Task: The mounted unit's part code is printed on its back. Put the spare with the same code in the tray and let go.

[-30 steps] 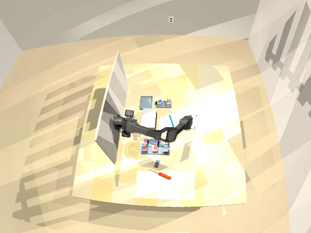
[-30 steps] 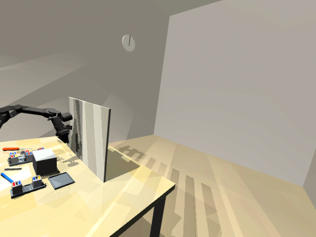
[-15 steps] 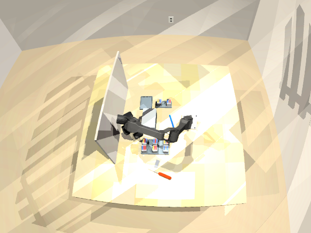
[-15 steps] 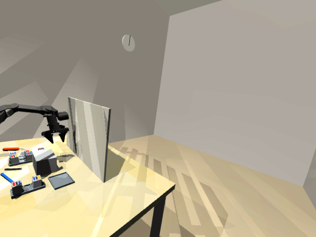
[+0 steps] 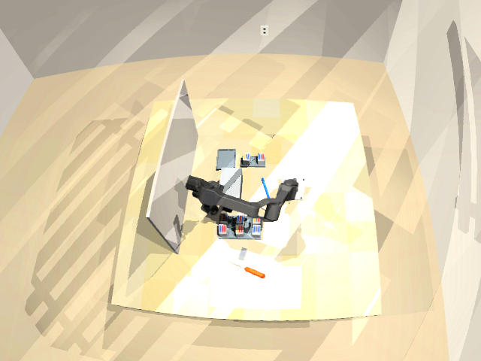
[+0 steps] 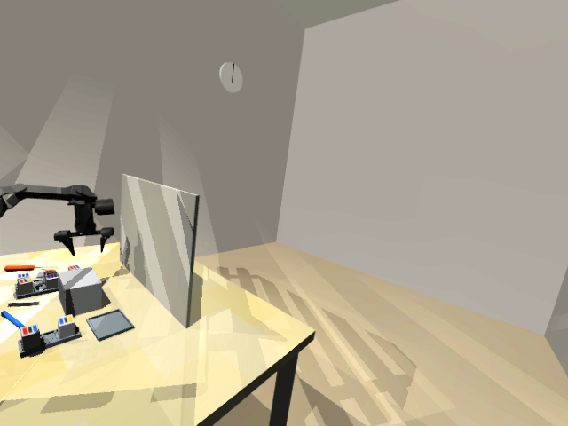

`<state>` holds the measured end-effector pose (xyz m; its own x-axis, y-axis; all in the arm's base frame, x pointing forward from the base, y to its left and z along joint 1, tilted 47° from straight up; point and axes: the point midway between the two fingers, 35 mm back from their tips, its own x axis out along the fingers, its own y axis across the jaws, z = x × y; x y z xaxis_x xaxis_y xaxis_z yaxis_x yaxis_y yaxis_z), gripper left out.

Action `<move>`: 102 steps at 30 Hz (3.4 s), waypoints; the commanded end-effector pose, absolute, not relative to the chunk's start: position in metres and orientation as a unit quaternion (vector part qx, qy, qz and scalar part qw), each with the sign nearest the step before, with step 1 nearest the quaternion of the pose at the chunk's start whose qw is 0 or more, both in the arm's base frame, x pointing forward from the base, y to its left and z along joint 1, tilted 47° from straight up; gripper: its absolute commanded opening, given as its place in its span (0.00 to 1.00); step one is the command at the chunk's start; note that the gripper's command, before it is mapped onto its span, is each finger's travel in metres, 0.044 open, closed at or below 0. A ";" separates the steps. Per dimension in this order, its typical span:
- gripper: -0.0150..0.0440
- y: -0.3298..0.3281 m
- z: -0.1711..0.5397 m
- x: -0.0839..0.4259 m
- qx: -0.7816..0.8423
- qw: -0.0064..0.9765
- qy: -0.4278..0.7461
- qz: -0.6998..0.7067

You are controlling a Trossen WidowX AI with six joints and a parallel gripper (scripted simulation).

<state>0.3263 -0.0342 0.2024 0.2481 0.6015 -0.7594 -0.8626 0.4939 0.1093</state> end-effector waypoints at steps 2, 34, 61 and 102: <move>1.00 -0.017 0.219 0.299 -0.273 0.727 0.259 0.575; 0.76 0.019 0.192 0.306 -0.267 0.726 0.262 0.577; 0.76 0.049 0.161 0.317 -0.268 0.726 0.262 0.577; 0.48 0.071 0.143 0.321 -0.268 0.726 0.257 0.579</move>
